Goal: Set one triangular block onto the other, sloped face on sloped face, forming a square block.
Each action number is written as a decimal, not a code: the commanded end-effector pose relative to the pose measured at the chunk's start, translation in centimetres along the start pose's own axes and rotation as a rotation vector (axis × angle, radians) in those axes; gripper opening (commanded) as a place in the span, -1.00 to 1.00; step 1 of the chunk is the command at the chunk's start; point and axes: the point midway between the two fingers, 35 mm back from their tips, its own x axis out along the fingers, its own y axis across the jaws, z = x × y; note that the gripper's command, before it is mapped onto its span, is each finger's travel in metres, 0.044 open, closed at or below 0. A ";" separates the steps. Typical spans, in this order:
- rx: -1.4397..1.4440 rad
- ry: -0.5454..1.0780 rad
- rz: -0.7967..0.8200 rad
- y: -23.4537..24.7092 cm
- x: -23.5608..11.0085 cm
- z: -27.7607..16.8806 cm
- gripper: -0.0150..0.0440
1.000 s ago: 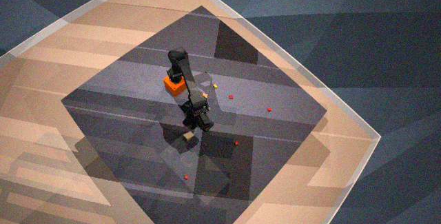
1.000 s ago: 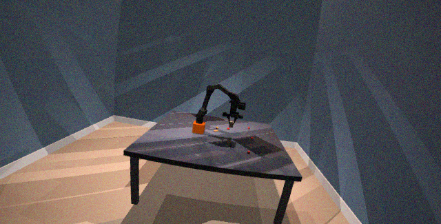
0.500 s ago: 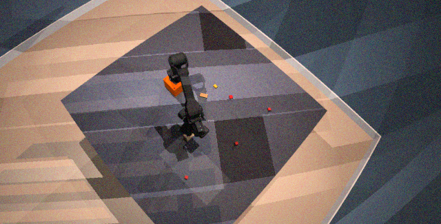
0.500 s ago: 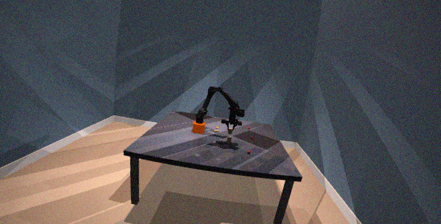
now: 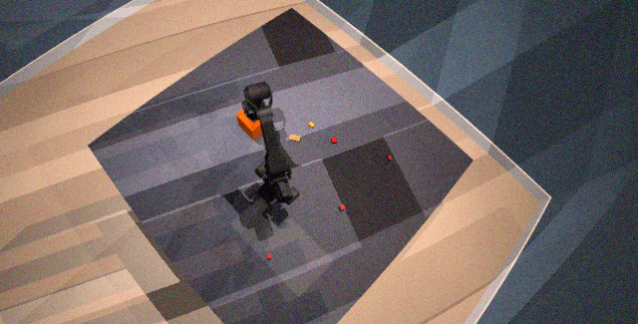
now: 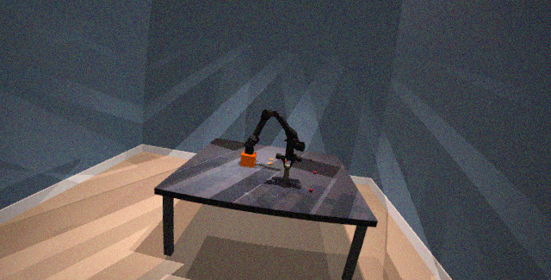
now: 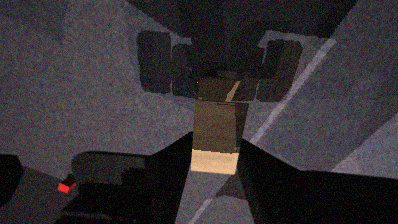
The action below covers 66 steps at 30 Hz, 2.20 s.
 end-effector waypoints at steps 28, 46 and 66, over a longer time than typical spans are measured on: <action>-0.001 0.012 -0.002 -0.1 1.7 0.6 -0.49; -0.002 0.012 -0.002 -0.1 2.8 1.0 -0.49; -0.002 0.012 -0.001 -0.1 2.8 1.1 -0.49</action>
